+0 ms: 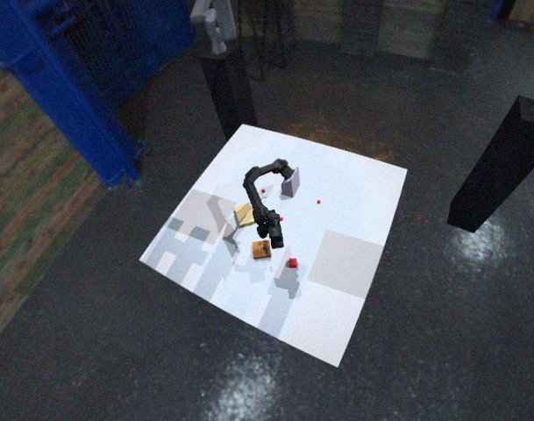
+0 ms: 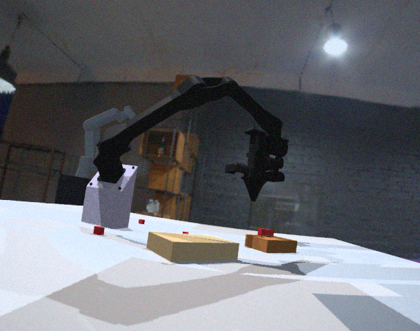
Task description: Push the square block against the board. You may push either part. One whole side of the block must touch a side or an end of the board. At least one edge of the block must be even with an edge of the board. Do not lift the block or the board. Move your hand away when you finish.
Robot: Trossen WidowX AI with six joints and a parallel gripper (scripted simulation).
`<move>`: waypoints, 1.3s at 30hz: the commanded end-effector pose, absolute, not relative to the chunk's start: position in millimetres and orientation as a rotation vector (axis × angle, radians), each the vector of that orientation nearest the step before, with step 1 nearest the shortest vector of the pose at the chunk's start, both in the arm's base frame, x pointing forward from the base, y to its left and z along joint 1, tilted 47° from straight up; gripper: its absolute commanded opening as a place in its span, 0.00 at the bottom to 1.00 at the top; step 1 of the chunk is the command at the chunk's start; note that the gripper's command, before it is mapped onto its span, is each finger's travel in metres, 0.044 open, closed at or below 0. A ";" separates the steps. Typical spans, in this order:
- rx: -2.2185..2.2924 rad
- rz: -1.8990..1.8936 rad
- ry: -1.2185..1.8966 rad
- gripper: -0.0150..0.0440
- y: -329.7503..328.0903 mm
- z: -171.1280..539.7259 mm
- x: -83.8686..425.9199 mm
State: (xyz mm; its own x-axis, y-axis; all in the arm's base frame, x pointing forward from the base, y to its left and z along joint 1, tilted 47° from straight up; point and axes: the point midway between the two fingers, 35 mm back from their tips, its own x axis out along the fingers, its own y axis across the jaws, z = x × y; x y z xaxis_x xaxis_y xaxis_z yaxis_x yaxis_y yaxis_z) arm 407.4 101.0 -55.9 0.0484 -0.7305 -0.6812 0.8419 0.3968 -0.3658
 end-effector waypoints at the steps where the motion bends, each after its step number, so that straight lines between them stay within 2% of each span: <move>1: 0.161 -1.210 0.929 0.25 101.8 -53.2 409.2; 27: 0.158 -1.209 0.928 0.25 99.8 -52.1 409.4; 39: 0.504 -1.361 0.744 0.25 -1.0 34.3 403.1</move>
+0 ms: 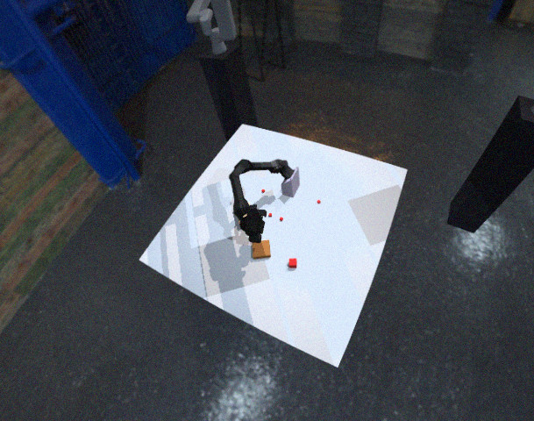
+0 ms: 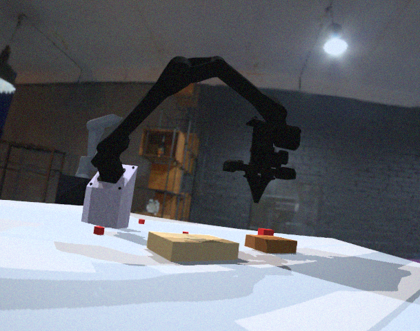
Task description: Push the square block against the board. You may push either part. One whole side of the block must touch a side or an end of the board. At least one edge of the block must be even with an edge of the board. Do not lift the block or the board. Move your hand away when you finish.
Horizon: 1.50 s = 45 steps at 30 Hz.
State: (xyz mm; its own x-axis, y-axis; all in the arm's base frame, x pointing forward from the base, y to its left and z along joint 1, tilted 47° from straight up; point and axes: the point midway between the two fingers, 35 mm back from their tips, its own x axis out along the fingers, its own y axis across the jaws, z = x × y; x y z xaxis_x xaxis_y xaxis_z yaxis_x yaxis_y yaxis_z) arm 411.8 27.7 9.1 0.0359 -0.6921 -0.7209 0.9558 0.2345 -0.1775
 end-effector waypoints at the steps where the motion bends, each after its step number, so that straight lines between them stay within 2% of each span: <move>1: 0.532 -1.373 0.725 0.25 -9.5 40.8 400.1; 12: 0.827 -1.500 0.477 0.25 -96.6 100.5 344.6; 29: 1.184 -1.651 -0.025 0.25 -178.8 138.6 209.6; 38: 1.195 -1.655 -0.046 0.25 -182.0 137.1 204.5; 45: 1.195 -1.658 -0.046 0.25 -220.8 101.1 205.7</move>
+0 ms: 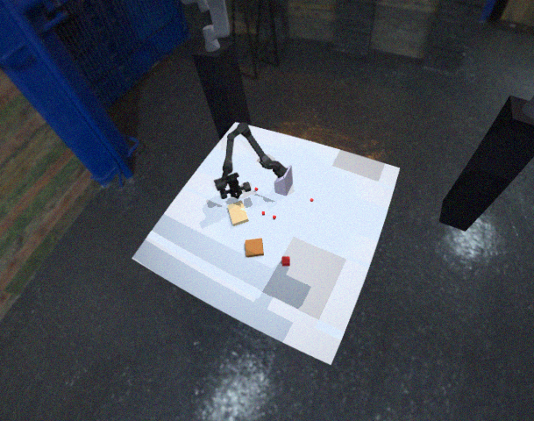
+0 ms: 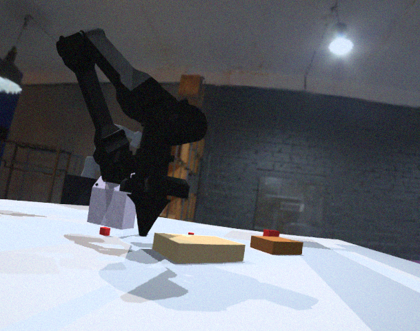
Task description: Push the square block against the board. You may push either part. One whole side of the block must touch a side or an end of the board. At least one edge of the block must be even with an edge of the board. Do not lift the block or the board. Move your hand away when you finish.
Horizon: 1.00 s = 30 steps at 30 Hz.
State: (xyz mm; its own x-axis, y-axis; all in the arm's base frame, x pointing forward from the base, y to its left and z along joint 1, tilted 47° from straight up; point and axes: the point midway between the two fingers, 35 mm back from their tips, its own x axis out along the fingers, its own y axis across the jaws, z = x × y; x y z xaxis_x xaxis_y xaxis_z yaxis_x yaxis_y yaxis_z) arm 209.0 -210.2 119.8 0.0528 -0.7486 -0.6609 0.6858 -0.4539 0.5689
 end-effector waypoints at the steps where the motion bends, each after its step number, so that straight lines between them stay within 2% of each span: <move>1: 1.195 -1.658 -0.046 0.25 -220.8 101.1 205.7; 30: 1.200 -1.660 -0.042 0.25 -213.4 92.5 219.8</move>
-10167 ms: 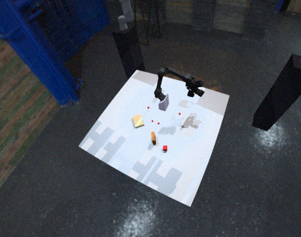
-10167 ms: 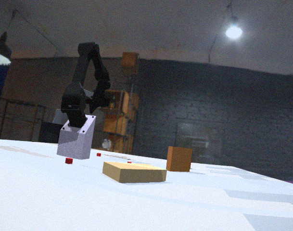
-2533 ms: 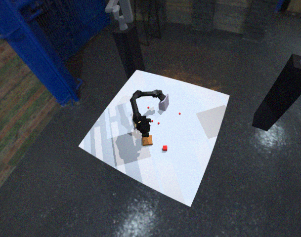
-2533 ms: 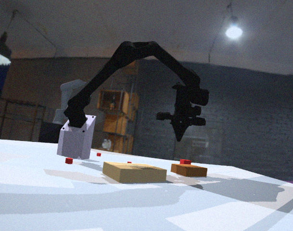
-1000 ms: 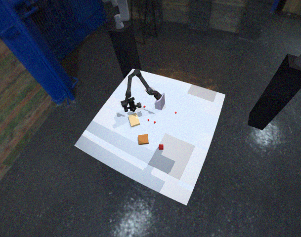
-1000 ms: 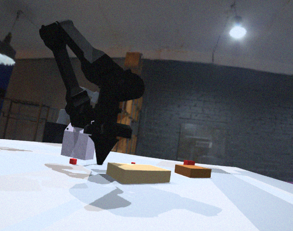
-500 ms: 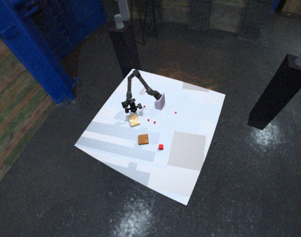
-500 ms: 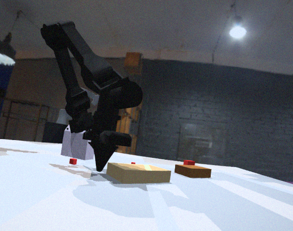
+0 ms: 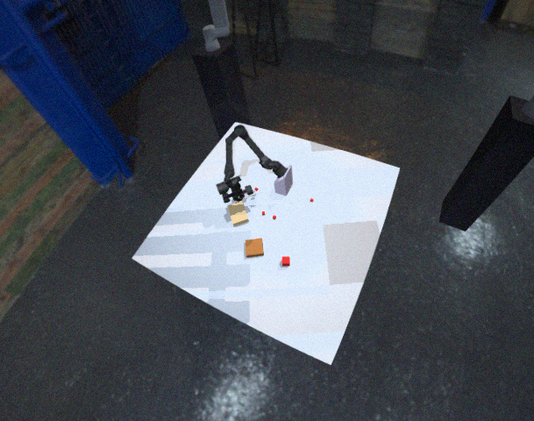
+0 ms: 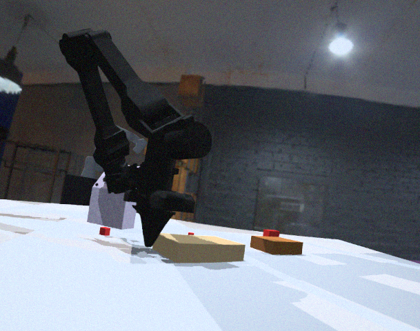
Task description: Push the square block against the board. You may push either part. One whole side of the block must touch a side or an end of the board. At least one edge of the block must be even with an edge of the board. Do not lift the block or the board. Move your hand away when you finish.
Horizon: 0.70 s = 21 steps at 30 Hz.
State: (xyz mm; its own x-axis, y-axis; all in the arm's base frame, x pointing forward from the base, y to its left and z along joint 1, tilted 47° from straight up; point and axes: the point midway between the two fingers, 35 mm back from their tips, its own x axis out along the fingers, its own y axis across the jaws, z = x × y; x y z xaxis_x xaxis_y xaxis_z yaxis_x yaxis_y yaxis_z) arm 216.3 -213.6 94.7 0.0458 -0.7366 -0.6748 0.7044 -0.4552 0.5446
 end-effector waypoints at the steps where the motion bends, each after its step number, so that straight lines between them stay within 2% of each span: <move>1: 1.201 -1.660 -0.042 0.25 -213.0 92.1 220.4; 21: 1.203 -1.661 -0.040 0.25 -206.0 84.5 232.9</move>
State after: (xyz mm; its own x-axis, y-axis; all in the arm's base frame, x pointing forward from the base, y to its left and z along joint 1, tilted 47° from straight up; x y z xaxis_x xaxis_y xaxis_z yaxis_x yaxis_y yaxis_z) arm 229.2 -206.9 88.8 0.0466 -0.7389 -0.6722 0.7000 -0.4558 0.5497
